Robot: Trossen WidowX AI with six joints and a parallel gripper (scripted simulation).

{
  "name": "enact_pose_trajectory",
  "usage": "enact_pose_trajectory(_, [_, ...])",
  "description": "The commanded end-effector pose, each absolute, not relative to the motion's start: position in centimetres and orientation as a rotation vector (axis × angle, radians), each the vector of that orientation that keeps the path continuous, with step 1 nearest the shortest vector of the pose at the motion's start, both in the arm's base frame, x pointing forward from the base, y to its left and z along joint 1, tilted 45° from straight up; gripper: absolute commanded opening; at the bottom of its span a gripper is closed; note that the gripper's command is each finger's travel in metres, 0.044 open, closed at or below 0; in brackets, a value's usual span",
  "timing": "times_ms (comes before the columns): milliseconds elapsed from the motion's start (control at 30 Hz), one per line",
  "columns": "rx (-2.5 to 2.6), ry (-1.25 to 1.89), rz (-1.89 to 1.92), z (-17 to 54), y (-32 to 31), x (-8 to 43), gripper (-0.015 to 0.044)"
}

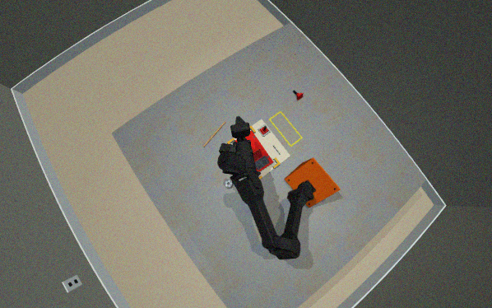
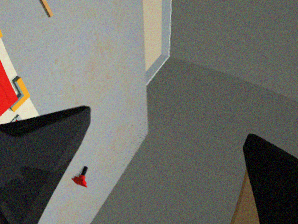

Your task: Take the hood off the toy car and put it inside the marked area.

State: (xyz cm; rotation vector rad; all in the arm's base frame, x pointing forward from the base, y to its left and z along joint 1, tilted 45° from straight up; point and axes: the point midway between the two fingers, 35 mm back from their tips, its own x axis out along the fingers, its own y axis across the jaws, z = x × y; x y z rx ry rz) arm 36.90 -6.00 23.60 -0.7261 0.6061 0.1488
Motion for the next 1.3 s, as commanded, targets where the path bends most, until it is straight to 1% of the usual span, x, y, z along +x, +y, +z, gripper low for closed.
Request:
enact_pose_trajectory(0, [-0.568, 0.725, 0.254, 20.8, -5.2, 37.4, 0.0440])
enact_pose_trajectory(333, [0.007, 1.136, 0.502, 13.5, -1.8, 36.4, 0.0440])
enact_pose_trajectory(633, [0.620, 1.496, 0.561, 10.6, 0.7, 34.7, 0.0440])
enact_pose_trajectory(1267, [0.667, 1.520, 0.558, 9.9, 1.3, 34.6, 0.0440])
